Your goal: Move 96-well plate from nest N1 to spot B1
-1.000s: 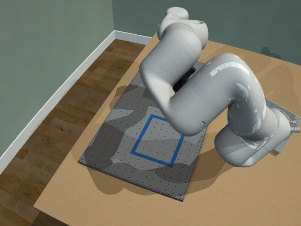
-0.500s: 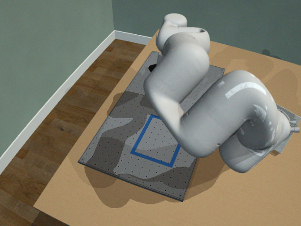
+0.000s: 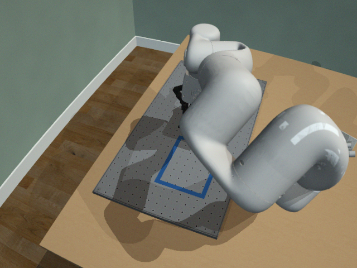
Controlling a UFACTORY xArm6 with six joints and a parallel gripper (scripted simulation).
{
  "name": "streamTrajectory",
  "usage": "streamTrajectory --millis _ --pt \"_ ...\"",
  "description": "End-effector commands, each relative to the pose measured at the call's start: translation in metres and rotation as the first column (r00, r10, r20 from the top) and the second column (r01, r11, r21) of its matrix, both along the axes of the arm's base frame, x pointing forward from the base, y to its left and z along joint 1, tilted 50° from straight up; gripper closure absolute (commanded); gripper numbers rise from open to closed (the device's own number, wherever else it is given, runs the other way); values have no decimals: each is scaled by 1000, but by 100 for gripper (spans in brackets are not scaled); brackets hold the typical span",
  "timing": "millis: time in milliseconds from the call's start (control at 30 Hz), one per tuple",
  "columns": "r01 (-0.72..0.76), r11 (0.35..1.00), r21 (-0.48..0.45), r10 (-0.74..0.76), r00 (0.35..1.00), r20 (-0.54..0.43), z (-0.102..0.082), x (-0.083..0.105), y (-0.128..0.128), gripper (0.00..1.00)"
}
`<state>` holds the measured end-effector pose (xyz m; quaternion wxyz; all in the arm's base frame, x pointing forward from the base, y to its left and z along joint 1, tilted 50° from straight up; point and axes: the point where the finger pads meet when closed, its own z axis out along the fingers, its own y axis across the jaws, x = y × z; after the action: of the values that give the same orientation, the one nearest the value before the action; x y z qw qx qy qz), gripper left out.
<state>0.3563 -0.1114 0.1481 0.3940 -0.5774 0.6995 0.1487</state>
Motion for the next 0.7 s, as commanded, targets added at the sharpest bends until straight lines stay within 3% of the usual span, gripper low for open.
streamTrajectory --millis 0,667 --pt "2 1000 -3 -2 1000 2 9 -1 8 100" --pt "2 1000 -2 -2 1000 2 43 -7 48 100"
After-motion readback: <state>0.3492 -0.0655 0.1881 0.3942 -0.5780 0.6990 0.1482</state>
